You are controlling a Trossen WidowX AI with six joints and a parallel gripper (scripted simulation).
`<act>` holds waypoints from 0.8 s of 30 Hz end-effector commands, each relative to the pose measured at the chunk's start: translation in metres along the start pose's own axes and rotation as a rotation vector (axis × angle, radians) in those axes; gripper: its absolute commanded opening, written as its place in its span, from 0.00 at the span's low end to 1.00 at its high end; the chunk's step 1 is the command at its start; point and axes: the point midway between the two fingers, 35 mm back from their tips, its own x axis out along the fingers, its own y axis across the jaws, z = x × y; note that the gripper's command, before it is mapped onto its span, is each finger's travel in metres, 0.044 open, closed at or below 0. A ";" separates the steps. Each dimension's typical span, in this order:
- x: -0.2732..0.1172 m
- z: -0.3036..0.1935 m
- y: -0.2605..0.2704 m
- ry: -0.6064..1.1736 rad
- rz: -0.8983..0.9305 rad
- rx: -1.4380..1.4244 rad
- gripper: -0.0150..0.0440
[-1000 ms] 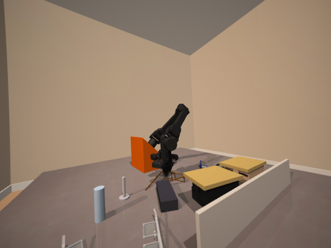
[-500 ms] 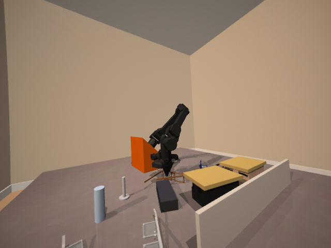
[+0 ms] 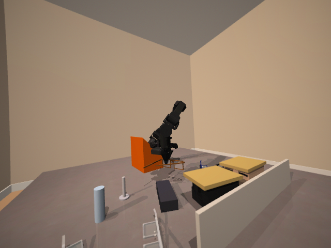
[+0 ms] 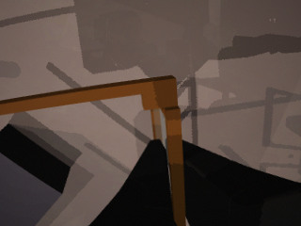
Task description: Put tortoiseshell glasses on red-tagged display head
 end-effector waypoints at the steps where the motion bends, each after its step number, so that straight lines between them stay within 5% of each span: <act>1: -0.026 -0.001 0.001 0.007 0.009 -0.010 0.25; 24: -0.050 0.018 0.075 0.000 0.033 -0.170 0.25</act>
